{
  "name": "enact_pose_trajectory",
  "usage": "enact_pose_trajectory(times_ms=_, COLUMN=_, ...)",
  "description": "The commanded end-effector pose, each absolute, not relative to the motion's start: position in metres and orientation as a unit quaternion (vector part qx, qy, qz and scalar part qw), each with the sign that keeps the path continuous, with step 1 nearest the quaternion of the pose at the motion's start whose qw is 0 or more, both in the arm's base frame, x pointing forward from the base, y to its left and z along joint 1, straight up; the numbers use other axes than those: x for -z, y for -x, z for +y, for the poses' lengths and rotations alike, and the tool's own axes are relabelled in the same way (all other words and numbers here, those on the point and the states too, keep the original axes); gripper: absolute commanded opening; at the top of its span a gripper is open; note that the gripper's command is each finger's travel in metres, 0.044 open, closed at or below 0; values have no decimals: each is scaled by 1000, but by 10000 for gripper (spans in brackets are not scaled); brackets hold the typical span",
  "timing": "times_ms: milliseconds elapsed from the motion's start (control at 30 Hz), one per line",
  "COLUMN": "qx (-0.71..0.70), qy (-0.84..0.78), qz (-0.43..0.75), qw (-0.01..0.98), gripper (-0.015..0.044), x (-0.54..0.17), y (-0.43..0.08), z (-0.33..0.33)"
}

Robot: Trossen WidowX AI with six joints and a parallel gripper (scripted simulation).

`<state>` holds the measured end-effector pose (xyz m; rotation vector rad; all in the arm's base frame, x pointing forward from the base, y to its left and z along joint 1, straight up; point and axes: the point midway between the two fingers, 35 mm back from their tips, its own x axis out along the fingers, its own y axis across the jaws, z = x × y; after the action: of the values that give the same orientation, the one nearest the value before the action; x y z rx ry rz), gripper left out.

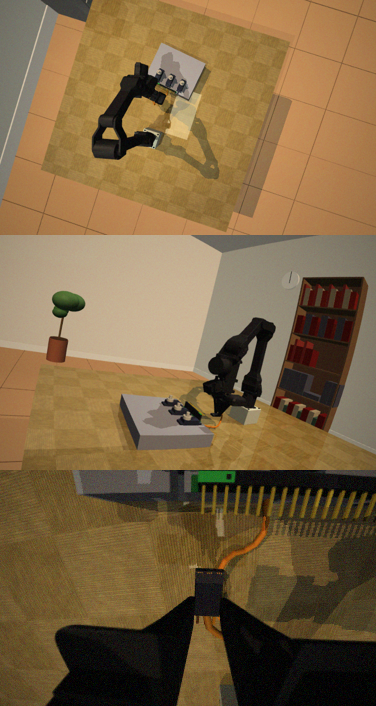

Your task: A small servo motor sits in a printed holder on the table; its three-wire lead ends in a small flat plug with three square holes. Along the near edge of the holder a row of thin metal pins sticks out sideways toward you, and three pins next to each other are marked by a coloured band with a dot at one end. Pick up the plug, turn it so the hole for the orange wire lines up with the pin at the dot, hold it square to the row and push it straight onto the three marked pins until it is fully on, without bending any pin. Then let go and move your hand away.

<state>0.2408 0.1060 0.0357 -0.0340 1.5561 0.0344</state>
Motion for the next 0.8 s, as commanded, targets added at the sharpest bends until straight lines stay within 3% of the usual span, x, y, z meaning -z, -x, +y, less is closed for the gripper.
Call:
enact_pose_trajectory(times_ms=0, qx=-17, qy=14, qz=701, qw=713, gripper=0, x=-36, y=-255, z=106)
enact_pose_trajectory(times_ms=767, qx=-17, qy=14, qz=701, qw=713, gripper=0, x=-37, y=-272, z=108)
